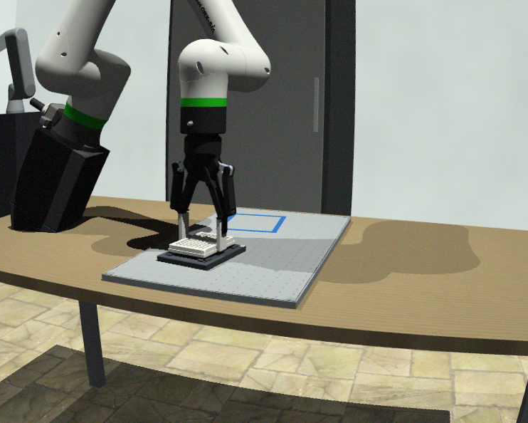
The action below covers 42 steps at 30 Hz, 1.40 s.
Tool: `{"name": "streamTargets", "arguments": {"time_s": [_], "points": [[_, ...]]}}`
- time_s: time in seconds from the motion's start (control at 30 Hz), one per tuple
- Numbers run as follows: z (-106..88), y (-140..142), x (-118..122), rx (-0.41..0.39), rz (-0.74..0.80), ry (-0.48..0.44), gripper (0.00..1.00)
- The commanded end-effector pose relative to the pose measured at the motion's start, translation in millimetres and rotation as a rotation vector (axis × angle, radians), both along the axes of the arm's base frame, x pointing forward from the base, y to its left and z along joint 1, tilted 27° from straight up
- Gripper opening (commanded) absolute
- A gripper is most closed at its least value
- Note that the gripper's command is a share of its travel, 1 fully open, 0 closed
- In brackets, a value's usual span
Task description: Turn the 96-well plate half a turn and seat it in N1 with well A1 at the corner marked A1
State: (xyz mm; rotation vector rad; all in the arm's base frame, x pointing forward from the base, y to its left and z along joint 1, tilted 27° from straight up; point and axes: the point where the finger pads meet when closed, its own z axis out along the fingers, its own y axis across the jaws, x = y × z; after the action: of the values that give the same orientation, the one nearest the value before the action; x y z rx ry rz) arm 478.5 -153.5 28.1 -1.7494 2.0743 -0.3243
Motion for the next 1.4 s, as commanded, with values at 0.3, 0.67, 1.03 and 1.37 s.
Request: {"name": "streamTargets", "arguments": {"time_s": [0.3, 0.67, 1.03, 1.37], "points": [[-1.5, 0.0, 0.9, 0.000, 0.000, 0.000, 0.00], [-2.9, 0.1, 1.6, 0.000, 0.000, 0.000, 0.00], [-4.2, 0.3, 2.3, 0.000, 0.000, 0.000, 0.00], [-5.7, 0.4, 3.0, 0.000, 0.000, 0.000, 1.00]]}}
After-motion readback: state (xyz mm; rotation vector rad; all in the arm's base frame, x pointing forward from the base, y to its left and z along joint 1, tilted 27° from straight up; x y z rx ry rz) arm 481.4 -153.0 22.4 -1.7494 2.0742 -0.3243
